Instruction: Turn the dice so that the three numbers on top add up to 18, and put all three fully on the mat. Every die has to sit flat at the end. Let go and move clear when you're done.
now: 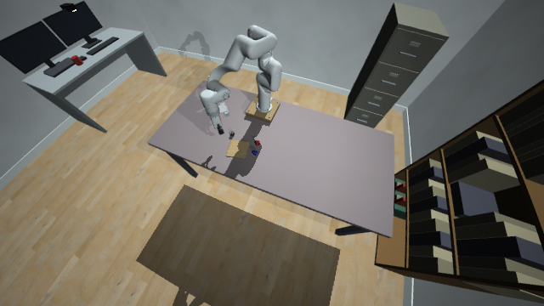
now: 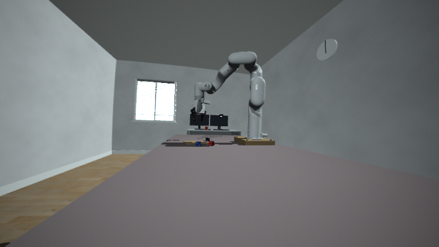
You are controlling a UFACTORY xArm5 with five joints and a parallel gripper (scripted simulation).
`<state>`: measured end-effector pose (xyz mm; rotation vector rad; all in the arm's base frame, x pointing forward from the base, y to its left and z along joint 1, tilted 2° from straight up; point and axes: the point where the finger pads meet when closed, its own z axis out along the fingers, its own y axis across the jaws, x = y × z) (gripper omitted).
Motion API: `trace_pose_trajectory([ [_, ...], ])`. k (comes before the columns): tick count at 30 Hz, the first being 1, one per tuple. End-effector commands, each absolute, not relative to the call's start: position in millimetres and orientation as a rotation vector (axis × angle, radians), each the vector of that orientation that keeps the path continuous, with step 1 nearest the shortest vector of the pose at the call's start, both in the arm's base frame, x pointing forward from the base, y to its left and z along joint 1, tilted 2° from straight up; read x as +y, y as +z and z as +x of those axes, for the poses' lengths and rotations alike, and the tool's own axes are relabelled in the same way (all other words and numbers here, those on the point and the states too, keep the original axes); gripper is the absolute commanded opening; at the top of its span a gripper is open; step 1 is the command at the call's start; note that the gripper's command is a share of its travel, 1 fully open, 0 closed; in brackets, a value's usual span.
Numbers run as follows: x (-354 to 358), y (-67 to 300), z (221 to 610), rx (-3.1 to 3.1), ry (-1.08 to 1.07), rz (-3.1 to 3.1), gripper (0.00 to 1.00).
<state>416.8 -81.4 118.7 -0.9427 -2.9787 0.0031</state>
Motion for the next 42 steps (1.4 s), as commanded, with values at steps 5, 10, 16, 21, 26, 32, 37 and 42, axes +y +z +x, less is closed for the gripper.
trace_pose_trajectory([
  [5, -82, 118, 418, -2.982, 0.002, -0.945, 1.00],
  [10, -81, 98, 418, -2.982, 0.002, -0.945, 1.00],
  [16, -80, 68, 418, -2.982, 0.003, -0.945, 1.00],
  [21, -79, 32, 419, -2.982, 0.003, -0.945, 1.00],
  [26, -78, 16, 419, -2.982, 0.003, -0.945, 1.00],
  [32, -78, 16, 419, -2.982, 0.003, -0.945, 1.00],
  [37, -78, 16, 419, -2.982, 0.003, -0.945, 1.00],
  [42, -78, 16, 419, -2.982, 0.003, -0.945, 1.00],
])
